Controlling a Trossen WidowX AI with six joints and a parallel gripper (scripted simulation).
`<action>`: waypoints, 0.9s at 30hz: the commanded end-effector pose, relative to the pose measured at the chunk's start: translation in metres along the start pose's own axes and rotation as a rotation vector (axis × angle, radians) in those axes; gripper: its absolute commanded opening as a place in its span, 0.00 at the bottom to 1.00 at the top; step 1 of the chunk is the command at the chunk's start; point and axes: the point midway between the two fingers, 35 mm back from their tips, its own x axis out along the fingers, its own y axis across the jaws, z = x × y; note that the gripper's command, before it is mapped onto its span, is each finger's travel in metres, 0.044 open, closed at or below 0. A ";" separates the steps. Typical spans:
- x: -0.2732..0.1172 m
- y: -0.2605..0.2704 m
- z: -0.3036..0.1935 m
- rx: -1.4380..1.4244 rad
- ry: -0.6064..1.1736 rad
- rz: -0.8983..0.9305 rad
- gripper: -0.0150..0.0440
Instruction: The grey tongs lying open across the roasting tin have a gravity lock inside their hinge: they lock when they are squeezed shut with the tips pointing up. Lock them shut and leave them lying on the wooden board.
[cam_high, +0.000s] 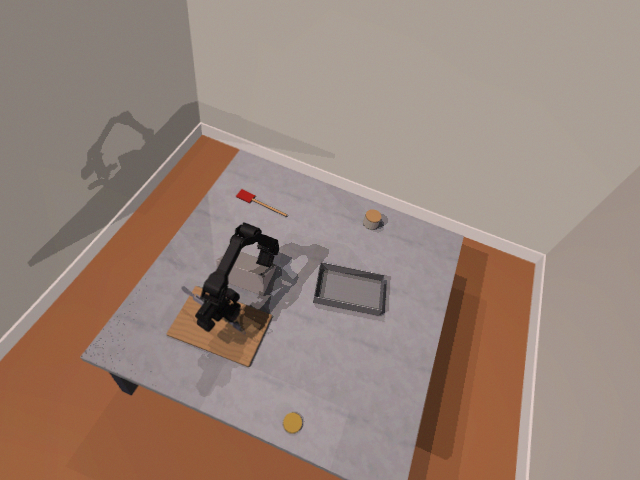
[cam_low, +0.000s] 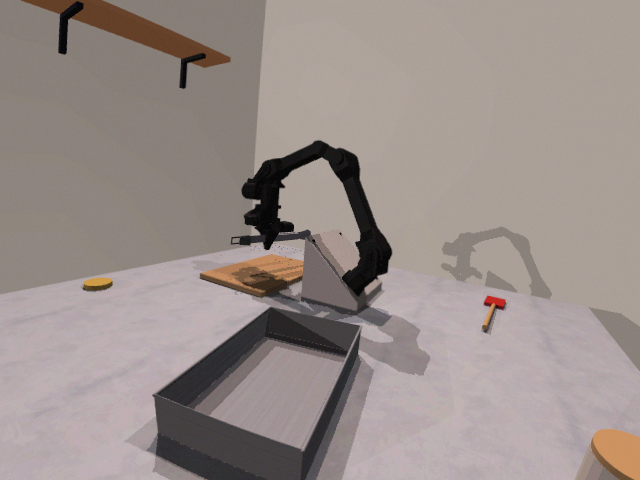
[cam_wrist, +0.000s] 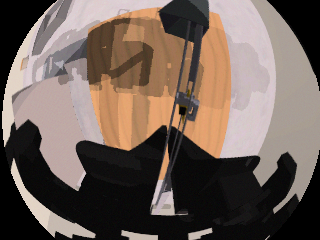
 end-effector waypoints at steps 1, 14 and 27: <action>0.008 0.001 -0.001 -0.004 0.005 0.003 0.00; 0.029 0.005 -0.001 -0.004 0.005 0.004 0.00; 0.034 0.006 -0.001 0.000 0.001 0.003 0.18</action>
